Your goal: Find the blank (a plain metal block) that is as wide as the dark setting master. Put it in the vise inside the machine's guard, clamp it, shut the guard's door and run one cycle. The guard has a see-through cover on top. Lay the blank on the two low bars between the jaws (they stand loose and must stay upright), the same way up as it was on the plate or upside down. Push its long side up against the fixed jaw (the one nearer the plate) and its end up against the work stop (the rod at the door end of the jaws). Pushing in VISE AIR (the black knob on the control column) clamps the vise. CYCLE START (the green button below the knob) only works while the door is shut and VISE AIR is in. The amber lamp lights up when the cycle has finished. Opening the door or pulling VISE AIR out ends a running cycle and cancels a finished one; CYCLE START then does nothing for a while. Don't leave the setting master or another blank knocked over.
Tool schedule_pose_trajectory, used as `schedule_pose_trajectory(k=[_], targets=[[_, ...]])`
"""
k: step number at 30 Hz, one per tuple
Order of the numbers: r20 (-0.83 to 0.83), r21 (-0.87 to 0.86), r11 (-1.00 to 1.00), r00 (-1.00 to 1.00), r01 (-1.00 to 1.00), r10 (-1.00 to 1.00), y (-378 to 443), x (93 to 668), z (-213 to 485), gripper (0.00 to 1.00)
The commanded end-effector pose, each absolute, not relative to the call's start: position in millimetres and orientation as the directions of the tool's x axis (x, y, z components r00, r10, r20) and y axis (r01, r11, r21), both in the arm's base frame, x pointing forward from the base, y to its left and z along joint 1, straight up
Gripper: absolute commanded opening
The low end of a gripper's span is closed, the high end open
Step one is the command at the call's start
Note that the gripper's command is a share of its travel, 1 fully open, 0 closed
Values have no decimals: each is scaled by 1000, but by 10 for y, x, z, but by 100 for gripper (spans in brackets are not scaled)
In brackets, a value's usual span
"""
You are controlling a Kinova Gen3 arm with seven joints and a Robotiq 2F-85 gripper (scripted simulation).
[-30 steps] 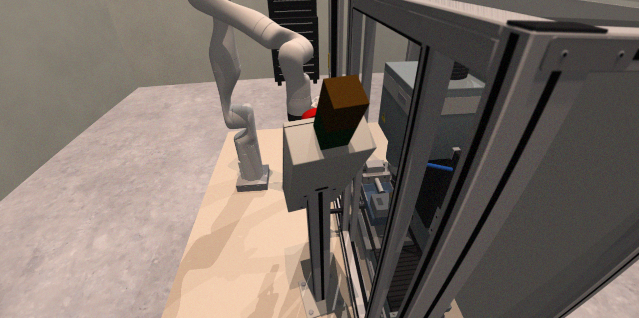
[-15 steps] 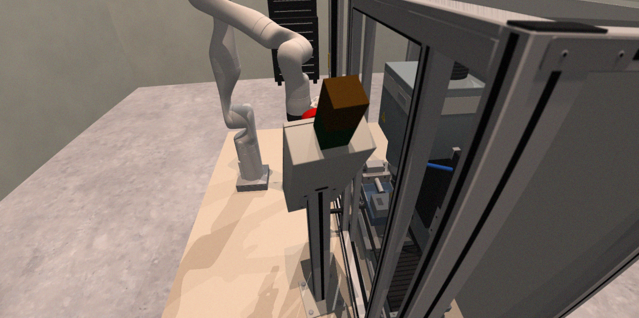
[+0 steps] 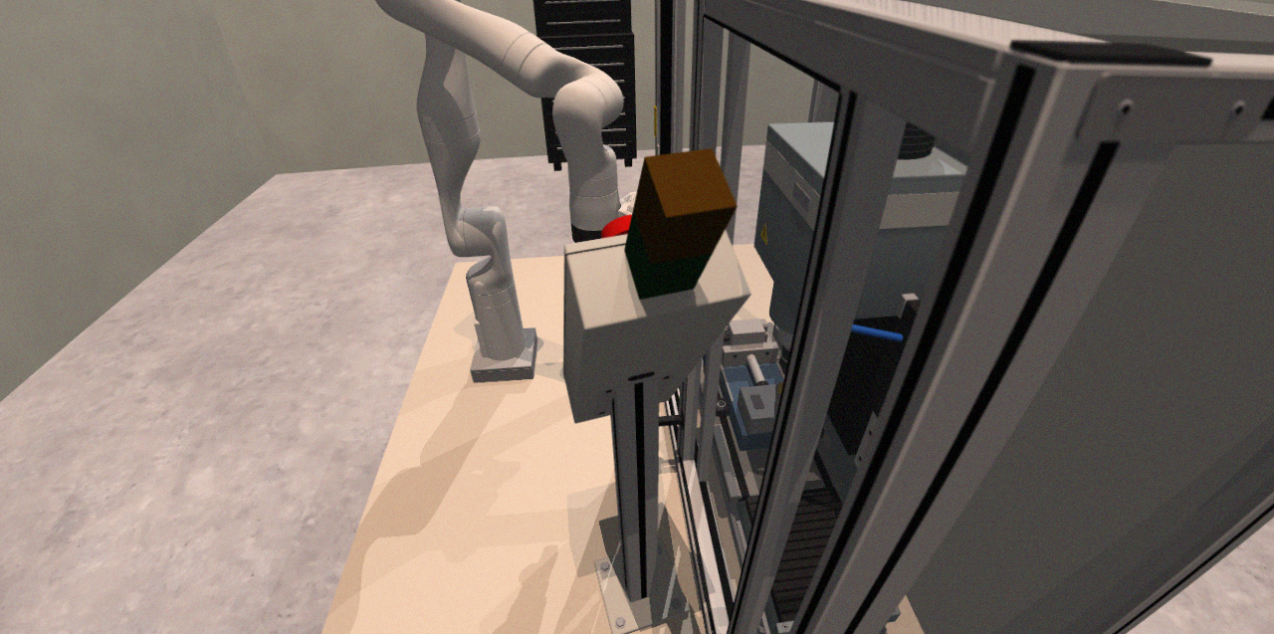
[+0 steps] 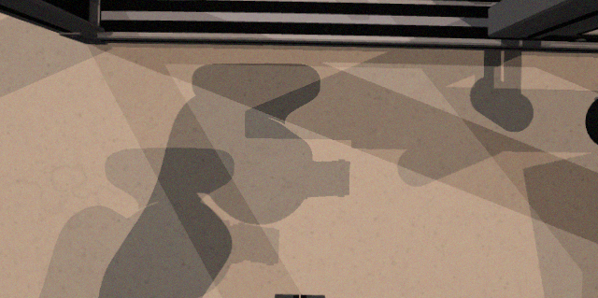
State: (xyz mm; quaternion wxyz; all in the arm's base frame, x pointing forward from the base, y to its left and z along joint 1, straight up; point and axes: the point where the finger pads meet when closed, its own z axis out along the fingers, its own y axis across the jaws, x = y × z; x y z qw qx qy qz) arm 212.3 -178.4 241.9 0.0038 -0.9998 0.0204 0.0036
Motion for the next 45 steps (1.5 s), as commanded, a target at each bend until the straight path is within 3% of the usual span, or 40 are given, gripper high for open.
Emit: schedule_pose_trajectory(k=[1,13,18,30,35,45], targets=[[-7,-7,-999,999,-41,-41,-1785,2125,2422,10],[-7,-7,-999,999,-41,-41,-1785,2125,2422,10],[14,217,-976,1000,-1,2,-2000,2139,2873,10],[14,217,-976,1000,-1,2,-2000,2139,2873,10],[18,419,-907,999,28,39,-2206,2118,3298,10],[18,419,-907,999,28,39,-2206,2118,3298,10]])
